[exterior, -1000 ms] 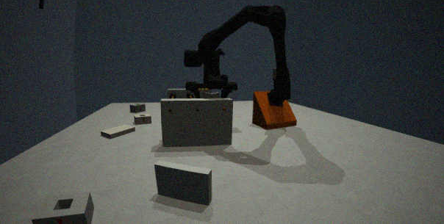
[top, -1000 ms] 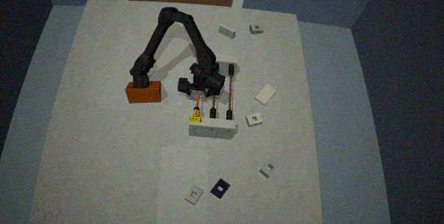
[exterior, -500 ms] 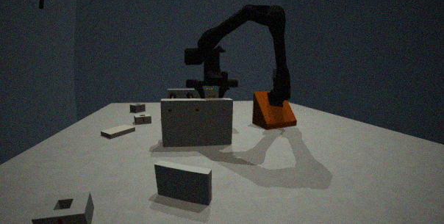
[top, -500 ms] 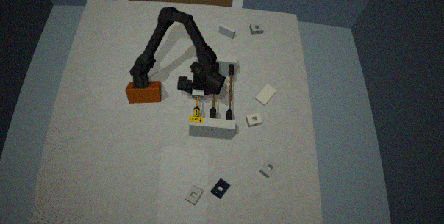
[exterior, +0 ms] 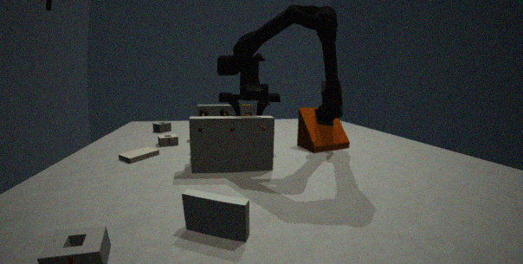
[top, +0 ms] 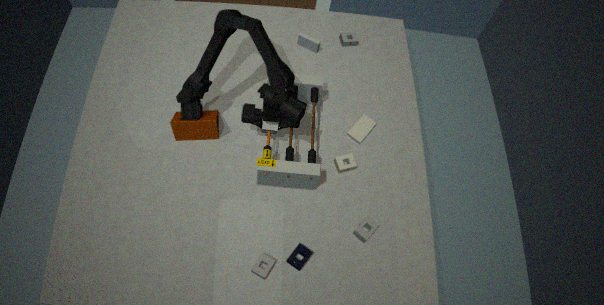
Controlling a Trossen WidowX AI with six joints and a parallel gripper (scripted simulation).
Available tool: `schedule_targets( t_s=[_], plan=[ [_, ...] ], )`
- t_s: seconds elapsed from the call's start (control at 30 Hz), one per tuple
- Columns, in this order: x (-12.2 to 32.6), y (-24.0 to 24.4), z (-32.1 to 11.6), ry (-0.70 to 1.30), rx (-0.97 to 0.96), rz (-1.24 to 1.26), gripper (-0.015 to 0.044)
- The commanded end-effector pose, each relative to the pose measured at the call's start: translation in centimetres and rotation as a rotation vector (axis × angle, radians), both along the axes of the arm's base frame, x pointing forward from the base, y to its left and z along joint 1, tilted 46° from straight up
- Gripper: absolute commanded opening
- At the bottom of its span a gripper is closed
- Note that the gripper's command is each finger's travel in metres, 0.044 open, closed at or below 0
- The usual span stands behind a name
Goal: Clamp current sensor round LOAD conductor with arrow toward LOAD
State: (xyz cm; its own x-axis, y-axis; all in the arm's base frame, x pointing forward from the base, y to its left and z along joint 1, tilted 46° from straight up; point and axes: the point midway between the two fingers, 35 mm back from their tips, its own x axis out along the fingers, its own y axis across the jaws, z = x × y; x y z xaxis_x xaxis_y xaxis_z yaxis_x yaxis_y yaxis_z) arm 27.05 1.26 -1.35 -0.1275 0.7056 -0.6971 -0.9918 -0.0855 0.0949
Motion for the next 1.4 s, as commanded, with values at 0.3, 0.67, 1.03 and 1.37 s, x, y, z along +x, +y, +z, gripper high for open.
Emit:
schedule_targets(
  t_s=[0.3,0.67,1.03,1.37],
  plan=[
    [0.06,-0.14,0.01,0.001,0.000,0.001,0.0440],
    [0.01,-0.04,-0.01,0.001,0.000,-0.001,0.0176],
    [0.01,-0.04,-0.01,0.001,0.000,-0.001,0.0103],
    [-0.04,-0.11,0.11,0.005,0.002,-0.005,0.0000]
  ],
)
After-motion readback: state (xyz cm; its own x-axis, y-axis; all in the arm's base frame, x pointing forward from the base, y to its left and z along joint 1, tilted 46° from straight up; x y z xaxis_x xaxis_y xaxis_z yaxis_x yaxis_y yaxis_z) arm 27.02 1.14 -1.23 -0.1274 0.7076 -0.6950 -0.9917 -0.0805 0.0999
